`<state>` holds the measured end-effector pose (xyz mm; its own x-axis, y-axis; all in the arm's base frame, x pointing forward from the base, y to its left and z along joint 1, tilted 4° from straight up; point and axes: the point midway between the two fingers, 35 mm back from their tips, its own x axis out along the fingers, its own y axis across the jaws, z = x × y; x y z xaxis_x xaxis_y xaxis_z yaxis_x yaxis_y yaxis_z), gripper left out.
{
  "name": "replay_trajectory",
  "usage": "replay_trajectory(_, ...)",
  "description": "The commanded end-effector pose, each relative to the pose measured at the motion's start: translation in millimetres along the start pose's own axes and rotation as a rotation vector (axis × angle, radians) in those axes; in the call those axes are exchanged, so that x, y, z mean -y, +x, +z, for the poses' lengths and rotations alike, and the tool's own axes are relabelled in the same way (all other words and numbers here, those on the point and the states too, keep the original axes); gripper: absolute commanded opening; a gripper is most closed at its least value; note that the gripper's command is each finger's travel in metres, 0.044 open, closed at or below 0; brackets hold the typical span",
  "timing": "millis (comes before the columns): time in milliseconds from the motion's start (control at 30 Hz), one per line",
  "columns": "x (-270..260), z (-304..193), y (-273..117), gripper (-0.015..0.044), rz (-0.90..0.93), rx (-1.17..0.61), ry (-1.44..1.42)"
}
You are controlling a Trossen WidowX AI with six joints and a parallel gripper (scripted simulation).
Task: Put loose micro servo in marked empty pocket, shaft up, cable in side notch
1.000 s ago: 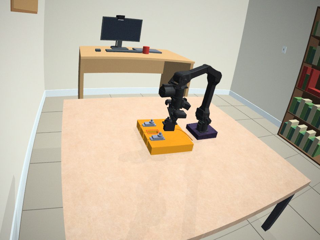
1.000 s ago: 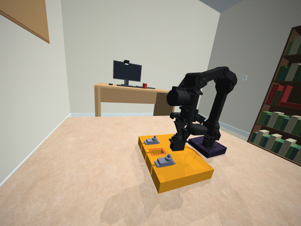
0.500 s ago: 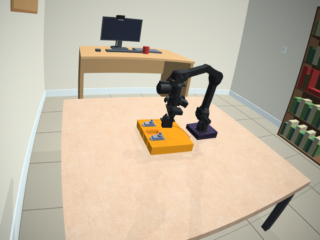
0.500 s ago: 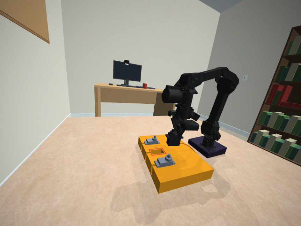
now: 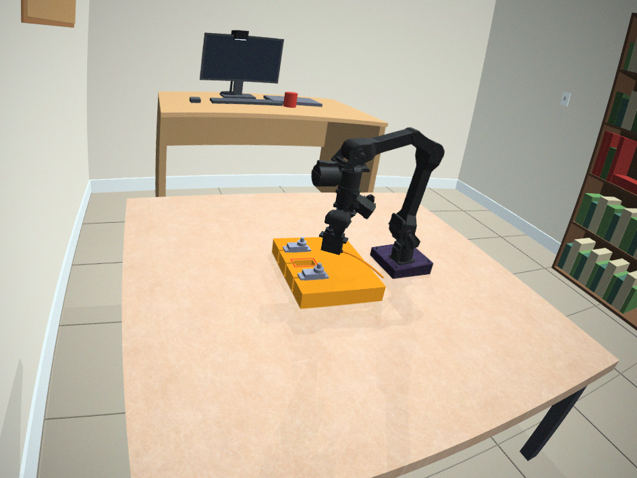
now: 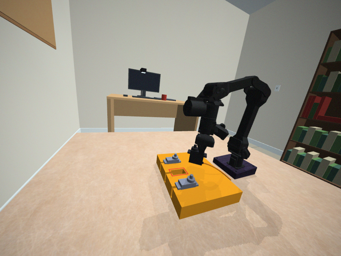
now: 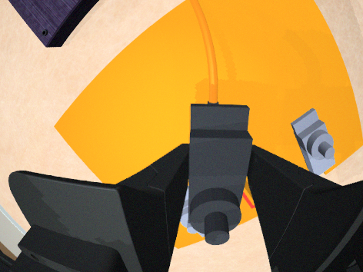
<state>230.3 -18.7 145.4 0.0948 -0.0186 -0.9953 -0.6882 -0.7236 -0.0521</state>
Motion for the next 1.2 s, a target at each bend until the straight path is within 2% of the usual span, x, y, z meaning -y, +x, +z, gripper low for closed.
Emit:
replay_trajectory(0, 0.2, 0.8, -0.2, 0.0, -0.003, 0.004, 0.141)
replay_trajectory(1167, 0.2, 0.7, -0.3, 0.0, -0.001, 0.005, 1.35)
